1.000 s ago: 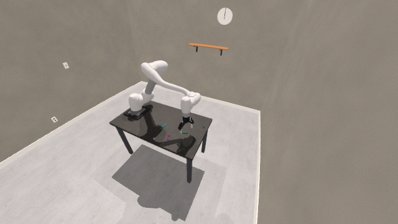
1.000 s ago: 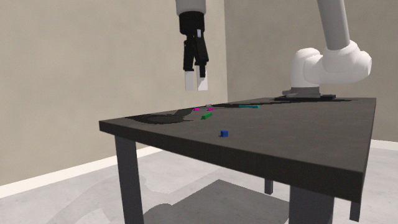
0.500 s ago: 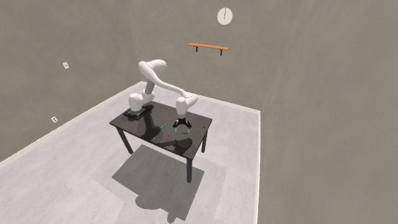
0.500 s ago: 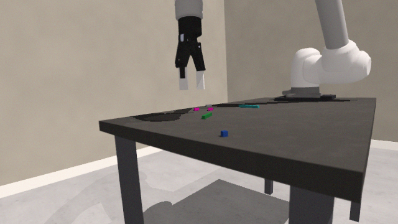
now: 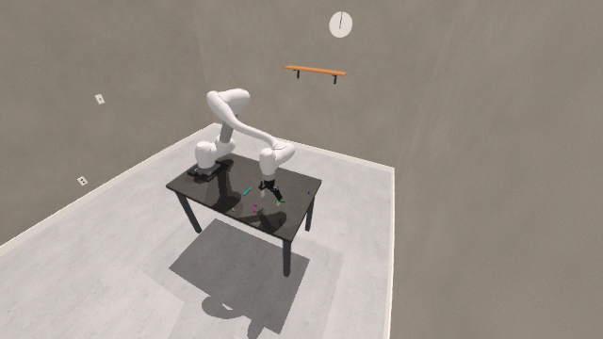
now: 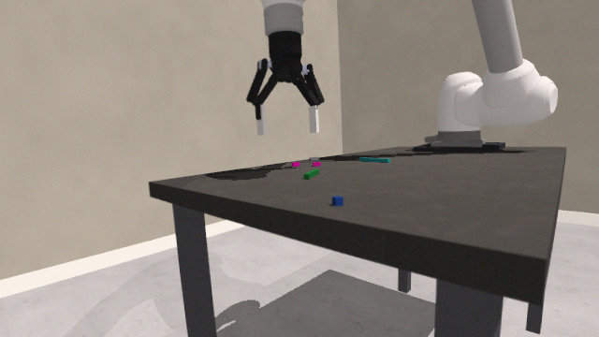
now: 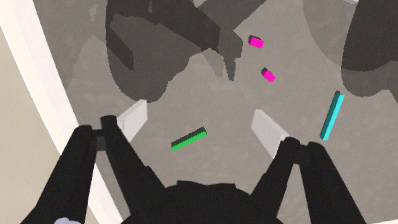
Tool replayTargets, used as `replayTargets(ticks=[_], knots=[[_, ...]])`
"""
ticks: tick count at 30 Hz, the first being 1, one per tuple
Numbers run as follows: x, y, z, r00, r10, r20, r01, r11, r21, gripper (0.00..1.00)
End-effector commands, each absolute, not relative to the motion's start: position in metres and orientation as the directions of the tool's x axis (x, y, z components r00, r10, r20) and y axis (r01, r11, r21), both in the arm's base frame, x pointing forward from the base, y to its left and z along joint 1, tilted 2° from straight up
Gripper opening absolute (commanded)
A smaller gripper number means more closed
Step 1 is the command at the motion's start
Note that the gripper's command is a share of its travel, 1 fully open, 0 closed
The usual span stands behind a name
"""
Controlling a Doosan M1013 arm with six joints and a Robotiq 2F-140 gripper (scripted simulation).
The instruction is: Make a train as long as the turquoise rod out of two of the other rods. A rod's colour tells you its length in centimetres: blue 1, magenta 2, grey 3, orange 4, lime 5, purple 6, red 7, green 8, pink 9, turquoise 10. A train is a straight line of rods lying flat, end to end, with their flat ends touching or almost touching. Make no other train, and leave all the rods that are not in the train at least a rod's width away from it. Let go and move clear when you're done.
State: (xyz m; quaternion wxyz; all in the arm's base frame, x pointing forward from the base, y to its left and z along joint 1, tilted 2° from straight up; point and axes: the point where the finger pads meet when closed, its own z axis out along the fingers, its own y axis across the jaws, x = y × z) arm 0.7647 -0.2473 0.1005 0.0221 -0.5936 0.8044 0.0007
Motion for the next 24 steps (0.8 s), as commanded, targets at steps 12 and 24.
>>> replayTargets(ticks=[12, 24], knots=[[0.730, -0.274, 0.101, -0.773, -0.634, -0.038, -0.634, 0.773, -0.005, 1.00], [0.701, -0.292, 0.100, -0.973, -0.227, -0.037, -0.228, 0.974, 0.012, 1.00]])
